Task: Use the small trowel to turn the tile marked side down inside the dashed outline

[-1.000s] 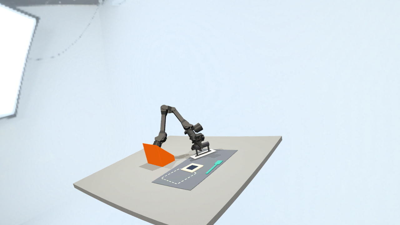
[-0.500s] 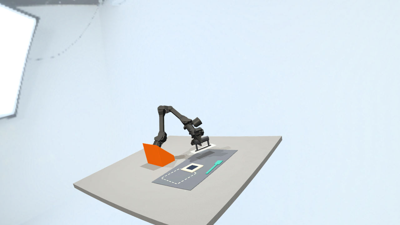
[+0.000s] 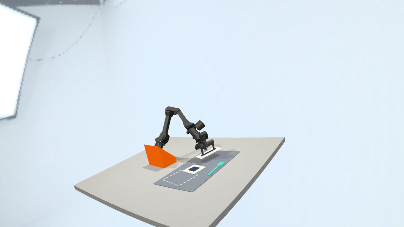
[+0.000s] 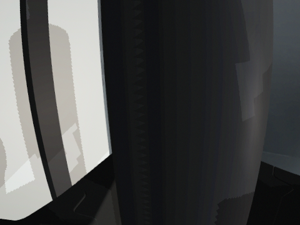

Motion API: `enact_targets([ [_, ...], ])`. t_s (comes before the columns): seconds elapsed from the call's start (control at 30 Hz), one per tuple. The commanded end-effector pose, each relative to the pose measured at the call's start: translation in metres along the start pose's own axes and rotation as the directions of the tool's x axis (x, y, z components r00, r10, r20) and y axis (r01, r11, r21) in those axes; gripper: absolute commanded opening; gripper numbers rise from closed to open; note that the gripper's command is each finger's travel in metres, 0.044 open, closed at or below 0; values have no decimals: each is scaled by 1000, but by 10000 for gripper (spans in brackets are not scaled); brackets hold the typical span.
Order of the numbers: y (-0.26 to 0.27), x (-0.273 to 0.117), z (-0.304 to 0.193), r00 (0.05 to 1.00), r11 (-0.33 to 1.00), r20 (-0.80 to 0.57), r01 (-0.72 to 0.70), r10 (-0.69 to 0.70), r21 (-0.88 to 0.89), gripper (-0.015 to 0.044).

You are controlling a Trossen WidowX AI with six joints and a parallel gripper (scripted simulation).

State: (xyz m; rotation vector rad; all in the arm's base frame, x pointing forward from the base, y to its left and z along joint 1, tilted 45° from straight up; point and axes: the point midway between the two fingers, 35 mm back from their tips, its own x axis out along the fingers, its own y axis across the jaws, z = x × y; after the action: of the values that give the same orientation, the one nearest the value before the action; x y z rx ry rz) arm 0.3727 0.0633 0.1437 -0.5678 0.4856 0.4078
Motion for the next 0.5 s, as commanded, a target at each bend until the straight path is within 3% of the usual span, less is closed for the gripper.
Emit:
enact_targets([
  [0.0, -13, 11, -7, 999, 1000, 41, 8, -8, -16, 0],
  [0.47, -39, 36, -36, 989, 998, 145, 18, -8, -67, 0],
])
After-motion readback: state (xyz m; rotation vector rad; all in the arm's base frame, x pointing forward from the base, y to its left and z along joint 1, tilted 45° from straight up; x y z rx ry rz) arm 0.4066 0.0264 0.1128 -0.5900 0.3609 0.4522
